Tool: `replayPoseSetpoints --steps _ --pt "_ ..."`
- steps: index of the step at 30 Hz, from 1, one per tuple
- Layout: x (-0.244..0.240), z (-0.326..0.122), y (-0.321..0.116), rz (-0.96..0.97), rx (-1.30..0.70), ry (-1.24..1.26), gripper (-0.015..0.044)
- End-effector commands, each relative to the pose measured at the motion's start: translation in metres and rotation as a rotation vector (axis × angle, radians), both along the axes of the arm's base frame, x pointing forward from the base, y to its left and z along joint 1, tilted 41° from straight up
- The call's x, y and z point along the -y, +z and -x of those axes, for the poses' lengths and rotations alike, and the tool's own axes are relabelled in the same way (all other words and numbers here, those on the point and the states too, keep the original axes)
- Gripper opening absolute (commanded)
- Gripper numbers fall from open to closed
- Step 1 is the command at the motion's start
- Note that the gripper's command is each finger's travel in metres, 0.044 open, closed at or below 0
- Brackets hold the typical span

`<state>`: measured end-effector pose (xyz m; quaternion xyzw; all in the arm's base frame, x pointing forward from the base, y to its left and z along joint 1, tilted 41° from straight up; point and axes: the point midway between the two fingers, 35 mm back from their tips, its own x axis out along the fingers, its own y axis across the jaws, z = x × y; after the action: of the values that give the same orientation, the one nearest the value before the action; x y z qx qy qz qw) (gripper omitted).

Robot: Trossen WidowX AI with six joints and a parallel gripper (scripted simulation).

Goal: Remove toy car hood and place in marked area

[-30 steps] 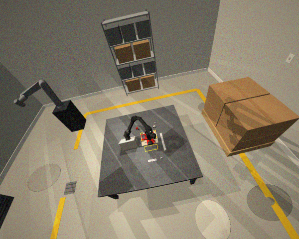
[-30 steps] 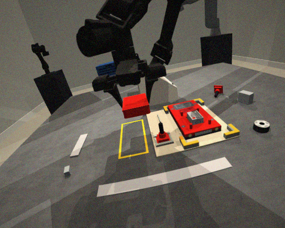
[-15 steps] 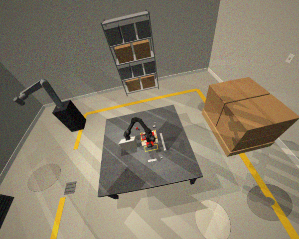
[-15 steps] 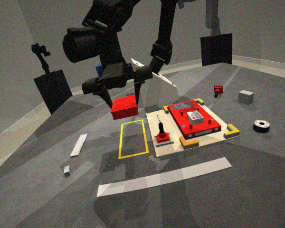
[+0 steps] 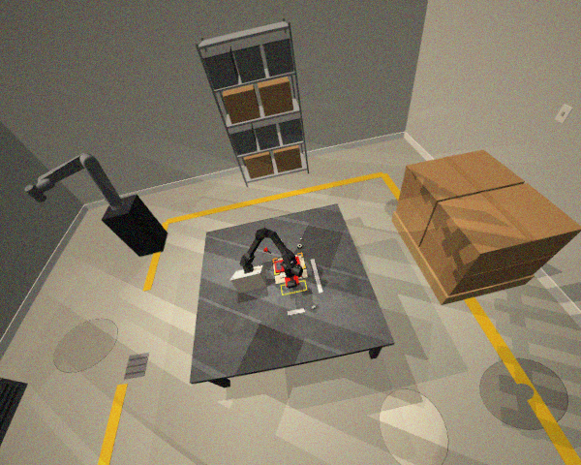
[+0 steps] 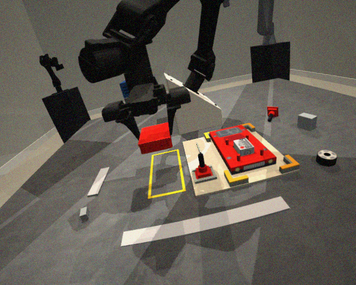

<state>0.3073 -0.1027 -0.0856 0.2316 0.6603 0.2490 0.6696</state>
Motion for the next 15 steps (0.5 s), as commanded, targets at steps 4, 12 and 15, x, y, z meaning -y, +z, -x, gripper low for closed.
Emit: replayPoseSetpoints --steps 4,12,15 --pt "-0.0041 0.0006 -0.0054 -0.004 -0.004 -0.005 0.0" --pt "-0.0077 0.0003 -0.0099 -0.004 -0.004 -0.005 0.0" --pt "-0.009 0.0002 -0.0115 -0.004 -0.004 -0.005 0.0"
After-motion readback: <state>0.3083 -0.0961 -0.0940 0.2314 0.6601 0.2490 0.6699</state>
